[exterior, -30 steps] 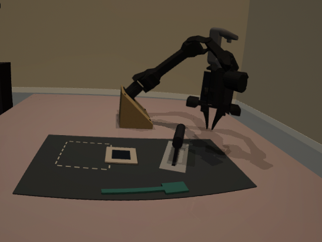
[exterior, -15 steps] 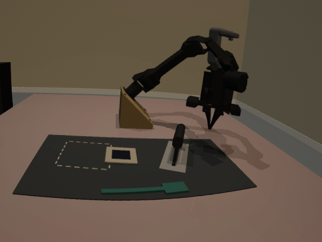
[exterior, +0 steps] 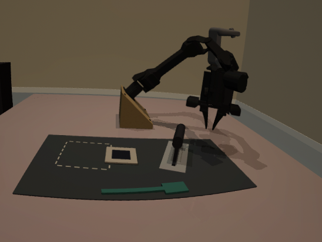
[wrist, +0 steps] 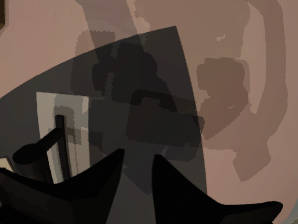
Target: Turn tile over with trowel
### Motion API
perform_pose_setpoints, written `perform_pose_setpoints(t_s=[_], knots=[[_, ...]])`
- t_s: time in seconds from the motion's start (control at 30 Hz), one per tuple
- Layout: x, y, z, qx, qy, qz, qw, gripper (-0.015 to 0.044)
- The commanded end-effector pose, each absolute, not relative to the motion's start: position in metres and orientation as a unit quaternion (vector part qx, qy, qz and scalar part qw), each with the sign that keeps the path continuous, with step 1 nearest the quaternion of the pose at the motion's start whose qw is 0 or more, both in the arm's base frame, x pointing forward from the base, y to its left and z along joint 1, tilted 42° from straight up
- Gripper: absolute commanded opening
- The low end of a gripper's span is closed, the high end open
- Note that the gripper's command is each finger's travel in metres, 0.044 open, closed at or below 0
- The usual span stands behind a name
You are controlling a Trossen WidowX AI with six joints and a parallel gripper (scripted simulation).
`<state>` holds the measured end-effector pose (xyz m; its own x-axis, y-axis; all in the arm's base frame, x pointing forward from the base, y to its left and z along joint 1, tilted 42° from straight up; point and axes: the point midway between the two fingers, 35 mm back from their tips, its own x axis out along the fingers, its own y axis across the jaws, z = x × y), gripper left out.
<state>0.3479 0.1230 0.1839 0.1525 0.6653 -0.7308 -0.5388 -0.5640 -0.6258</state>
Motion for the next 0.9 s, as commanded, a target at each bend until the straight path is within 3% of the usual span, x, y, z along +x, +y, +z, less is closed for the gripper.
perform_pose_setpoints(t_s=[0.0, 0.27, 0.4, 0.83, 0.87], knots=[[0.3479, 0.1230, 0.1839, -0.601, -0.053, 0.649, 0.464, 0.0100], [0.3479, 0.1230, 0.1839, -0.601, -0.053, 0.649, 0.464, 0.0100], [0.3479, 0.1230, 0.1839, -0.601, -0.053, 0.649, 0.464, 0.0000], [0.3479, 0.1230, 0.1839, -0.601, -0.053, 0.649, 0.464, 0.0000], [0.3479, 0.1230, 0.1839, -0.601, -0.053, 0.649, 0.464, 0.0026]])
